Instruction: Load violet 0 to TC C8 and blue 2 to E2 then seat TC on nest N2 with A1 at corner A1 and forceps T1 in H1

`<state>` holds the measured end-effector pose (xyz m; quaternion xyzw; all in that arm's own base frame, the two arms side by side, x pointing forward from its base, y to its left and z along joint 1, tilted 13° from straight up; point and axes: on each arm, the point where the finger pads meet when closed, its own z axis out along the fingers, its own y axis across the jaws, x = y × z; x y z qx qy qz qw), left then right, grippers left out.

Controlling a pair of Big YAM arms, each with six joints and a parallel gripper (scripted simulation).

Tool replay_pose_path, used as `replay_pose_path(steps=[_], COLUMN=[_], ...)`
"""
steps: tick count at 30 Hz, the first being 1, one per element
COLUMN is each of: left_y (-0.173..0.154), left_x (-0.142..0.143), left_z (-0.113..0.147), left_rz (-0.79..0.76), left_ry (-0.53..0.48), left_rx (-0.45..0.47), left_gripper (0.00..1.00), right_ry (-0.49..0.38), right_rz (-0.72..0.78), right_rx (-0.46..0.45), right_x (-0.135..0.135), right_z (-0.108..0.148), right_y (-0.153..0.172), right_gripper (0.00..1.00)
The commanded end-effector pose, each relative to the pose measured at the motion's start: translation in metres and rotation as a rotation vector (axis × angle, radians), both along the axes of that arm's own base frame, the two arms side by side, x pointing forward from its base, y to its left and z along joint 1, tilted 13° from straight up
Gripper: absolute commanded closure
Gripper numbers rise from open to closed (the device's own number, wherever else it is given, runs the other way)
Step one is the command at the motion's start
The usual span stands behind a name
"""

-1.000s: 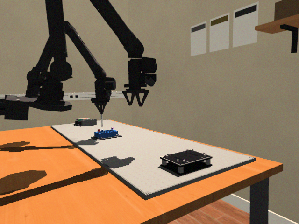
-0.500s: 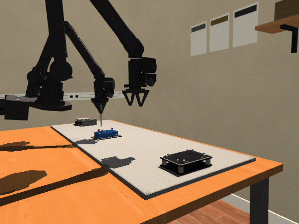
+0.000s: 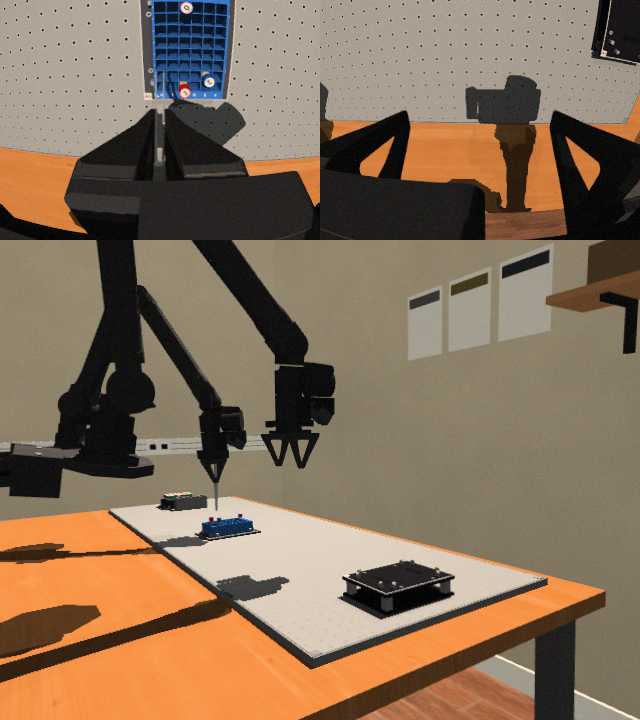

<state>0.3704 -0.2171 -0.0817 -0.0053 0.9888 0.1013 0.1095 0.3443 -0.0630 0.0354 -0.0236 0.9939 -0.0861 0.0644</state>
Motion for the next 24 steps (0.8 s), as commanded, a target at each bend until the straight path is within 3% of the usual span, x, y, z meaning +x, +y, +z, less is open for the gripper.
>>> replay_pose_path(steps=[1, 12, 13, 16, 24], left_y=[0.004, 0.018, 0.019, 0.025, 0.038], left_x=[0.009, 0.012, 0.003, 0.013, 0.017], left_z=[0.009, 0.012, -0.003, 0.013, 0.016], left_rz=[-0.043, -0.046, -0.060, -0.047, -0.048], left_ry=[-0.020, -0.026, 0.006, -0.026, -0.029], left_rx=[-0.019, -0.027, -0.007, -0.027, -0.032], left_gripper=[0.93, 0.93, 0.93, 0.93, 0.93], right_ry=[-0.082, -0.082, -0.082, -0.082, -0.082], right_rz=[-0.019, -0.019, -0.019, -0.019, -0.019], right_rx=[-0.008, -0.008, -0.008, -0.008, -0.008], right_x=[0.031, 0.031, 0.031, 0.031, 0.031], right_z=[0.024, 0.024, 0.024, 0.024, 0.025], right_y=[-0.005, -0.005, -0.005, -0.005, -0.005], right_gripper=[0.00, 0.00, 0.00, 0.00, 0.00])
